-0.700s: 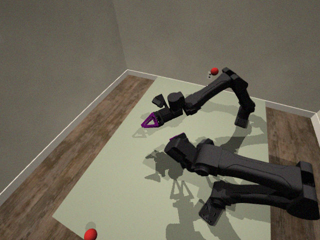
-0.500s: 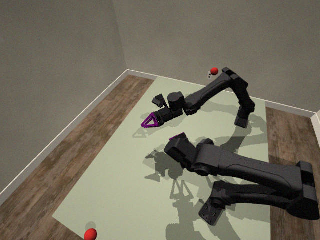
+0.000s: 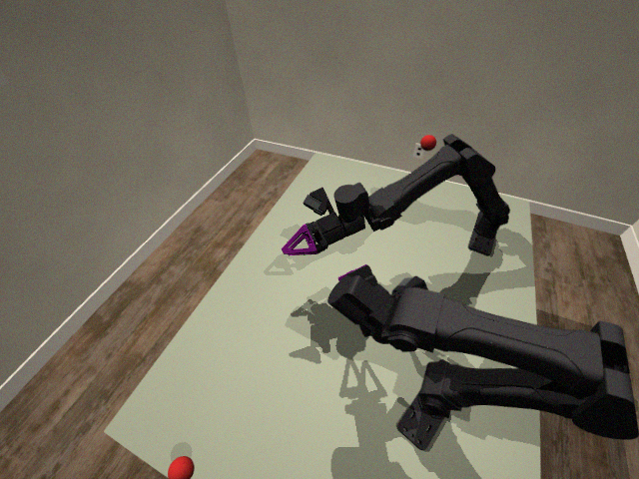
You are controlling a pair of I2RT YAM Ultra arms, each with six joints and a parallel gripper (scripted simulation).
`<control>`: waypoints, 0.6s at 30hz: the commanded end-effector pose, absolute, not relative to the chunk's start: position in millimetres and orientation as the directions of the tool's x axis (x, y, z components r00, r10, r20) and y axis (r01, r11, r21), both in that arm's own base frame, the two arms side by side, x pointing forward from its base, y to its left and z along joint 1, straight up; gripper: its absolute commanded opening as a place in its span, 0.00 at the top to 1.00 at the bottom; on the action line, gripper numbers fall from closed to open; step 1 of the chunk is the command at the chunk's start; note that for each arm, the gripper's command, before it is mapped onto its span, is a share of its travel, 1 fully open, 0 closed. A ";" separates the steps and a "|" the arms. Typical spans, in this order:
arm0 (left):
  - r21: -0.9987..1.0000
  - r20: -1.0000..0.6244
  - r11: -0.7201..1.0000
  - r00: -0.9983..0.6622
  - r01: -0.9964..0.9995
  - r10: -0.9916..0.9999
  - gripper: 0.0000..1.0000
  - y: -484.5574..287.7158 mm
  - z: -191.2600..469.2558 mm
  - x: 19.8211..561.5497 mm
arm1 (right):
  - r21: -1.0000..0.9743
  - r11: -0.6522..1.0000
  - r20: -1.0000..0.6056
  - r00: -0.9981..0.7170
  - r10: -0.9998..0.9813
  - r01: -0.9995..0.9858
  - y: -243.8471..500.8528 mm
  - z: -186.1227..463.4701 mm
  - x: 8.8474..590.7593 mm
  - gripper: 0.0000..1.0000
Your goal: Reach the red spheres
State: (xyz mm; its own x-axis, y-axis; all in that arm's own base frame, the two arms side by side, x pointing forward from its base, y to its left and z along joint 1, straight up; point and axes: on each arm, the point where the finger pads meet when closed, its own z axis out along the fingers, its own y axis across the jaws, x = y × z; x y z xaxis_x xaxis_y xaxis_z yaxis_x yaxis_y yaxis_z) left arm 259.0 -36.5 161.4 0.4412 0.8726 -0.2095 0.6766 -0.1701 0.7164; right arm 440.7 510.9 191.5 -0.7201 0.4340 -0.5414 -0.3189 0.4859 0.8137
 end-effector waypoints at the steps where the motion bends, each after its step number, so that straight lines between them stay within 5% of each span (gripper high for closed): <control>1: 0.722 -0.208 -0.166 0.440 0.671 0.874 0.00 -35.8 164.1 261.0 | 0.814 0.476 -0.549 -0.711 0.440 -0.333 509.9 203.3 441.0 0.00; 18: 0.722 -0.256 0.067 0.177 0.689 0.950 0.00 13.9 158.6 303.3 | 0.736 0.558 -0.639 -0.664 0.388 -0.382 460.1 244.1 447.9 0.00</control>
